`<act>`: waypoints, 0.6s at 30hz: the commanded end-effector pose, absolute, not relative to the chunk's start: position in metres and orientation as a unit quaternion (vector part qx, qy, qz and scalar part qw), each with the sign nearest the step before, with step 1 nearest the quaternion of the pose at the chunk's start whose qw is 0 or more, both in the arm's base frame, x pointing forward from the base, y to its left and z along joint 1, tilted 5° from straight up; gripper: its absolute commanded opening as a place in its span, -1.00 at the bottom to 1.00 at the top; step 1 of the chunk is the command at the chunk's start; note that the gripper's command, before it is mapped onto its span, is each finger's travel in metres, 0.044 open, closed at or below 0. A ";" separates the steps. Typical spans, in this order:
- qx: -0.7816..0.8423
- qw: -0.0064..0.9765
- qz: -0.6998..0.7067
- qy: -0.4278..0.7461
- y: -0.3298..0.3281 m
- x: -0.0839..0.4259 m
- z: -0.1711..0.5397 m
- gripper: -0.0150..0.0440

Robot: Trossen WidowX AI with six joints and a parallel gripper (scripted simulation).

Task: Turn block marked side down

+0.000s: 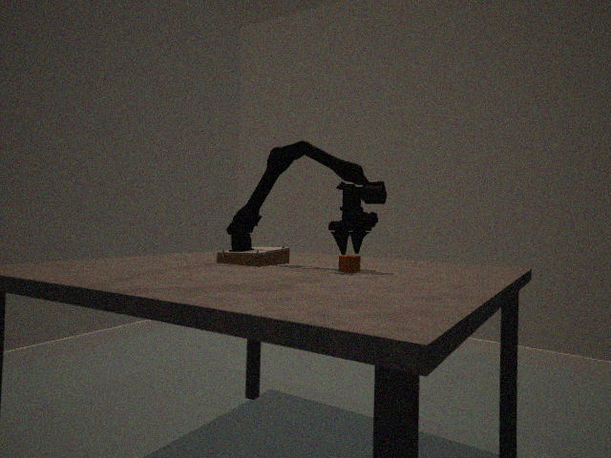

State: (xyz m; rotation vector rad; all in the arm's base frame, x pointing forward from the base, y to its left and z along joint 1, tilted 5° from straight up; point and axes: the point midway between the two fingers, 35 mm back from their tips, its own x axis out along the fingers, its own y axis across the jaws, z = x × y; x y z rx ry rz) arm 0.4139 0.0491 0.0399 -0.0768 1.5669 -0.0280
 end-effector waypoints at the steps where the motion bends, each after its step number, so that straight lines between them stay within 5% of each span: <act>1: -0.034 0.706 -0.010 0.708 0.049 0.412 0.031 1.00; 14: -0.034 0.706 -0.010 0.708 0.048 0.412 0.013 1.00; 18: -0.034 0.706 -0.010 0.708 0.048 0.412 0.013 0.64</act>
